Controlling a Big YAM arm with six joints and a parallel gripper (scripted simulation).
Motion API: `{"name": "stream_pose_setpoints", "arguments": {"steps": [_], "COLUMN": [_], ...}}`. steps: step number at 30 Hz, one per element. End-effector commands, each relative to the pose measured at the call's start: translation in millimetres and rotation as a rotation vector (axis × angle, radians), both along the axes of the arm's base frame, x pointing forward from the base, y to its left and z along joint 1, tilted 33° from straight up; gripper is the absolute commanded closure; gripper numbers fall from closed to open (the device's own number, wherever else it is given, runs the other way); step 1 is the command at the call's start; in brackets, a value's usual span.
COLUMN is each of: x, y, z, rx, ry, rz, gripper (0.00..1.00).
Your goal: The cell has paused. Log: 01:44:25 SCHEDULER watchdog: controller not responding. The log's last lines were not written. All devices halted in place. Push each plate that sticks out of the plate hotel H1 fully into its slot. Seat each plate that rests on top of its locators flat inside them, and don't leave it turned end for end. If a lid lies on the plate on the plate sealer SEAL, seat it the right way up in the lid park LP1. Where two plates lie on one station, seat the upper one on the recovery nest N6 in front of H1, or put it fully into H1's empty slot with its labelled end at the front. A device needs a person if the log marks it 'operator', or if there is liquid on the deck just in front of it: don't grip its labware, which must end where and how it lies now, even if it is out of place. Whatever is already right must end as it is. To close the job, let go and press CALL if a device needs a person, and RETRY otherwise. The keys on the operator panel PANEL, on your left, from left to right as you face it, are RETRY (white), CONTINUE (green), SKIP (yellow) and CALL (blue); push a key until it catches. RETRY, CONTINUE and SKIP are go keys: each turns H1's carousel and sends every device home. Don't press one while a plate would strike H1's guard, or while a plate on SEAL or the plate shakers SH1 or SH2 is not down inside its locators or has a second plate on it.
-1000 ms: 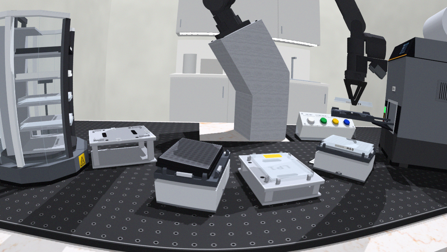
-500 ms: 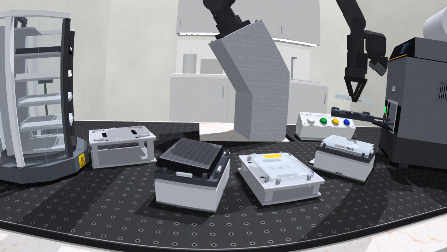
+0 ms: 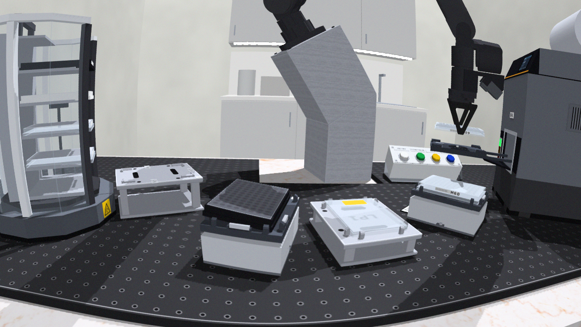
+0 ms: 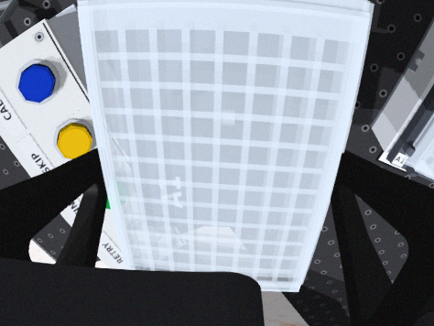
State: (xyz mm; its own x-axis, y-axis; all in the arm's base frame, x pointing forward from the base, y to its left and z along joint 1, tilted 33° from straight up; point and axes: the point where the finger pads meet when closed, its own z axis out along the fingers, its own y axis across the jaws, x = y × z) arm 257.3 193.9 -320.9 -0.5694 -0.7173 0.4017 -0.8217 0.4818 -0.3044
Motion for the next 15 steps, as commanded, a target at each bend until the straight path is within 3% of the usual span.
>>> {"name": "stream_pose_setpoints", "arguments": {"steps": [1, 15], "x": [6.7, 7.8], "y": [8.6, 8.1], "z": [0.7, 1.1], "rx": [0.016, 0.016], "ry": [-0.009, -0.009], "rz": [0.006, 0.006], "gripper": [0.16, 0.16]}}
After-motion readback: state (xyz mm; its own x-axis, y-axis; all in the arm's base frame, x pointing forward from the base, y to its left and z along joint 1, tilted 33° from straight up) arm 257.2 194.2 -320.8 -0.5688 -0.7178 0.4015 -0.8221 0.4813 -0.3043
